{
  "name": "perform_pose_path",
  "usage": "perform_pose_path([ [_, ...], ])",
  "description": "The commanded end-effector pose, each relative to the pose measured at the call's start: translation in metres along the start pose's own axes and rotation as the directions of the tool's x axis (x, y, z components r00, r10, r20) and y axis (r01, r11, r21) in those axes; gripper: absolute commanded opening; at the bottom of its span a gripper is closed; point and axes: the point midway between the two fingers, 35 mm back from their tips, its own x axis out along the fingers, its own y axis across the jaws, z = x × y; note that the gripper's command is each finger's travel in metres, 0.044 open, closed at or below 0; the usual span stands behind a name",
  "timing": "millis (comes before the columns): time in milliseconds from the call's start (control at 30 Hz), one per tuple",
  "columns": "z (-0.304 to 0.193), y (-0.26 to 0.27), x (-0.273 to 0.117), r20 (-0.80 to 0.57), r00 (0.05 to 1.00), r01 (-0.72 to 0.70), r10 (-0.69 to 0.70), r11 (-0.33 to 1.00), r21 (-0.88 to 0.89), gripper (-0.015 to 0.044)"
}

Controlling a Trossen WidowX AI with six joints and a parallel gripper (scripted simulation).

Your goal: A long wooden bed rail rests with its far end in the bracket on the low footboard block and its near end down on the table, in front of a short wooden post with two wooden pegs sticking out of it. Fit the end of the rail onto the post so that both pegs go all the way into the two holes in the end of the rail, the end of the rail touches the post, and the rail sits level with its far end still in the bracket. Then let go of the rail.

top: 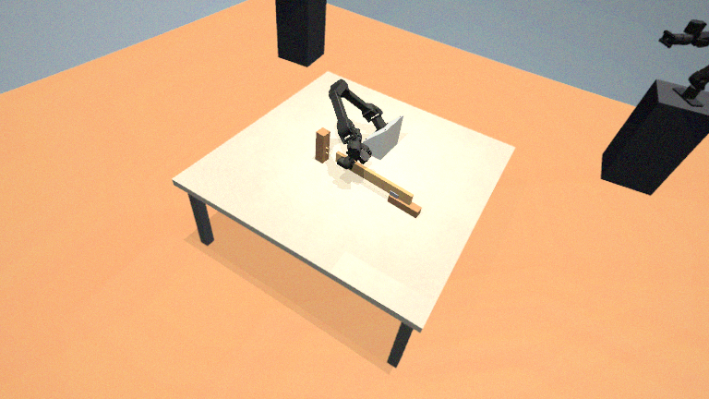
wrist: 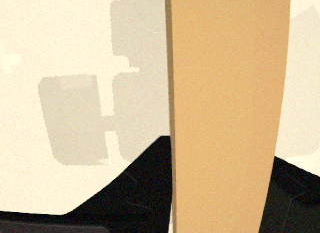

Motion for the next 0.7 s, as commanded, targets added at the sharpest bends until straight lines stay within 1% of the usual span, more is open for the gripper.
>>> perform_pose_path([
  [0, 0.0027, -0.0006, -0.0029, 0.007, 1.000, 0.006, -0.006, 1.000, -0.001, 0.0000],
  [667, 0.0004, -0.0008, -0.0016, 0.007, 1.000, 0.006, -0.006, 1.000, -0.001, 0.0000],
])
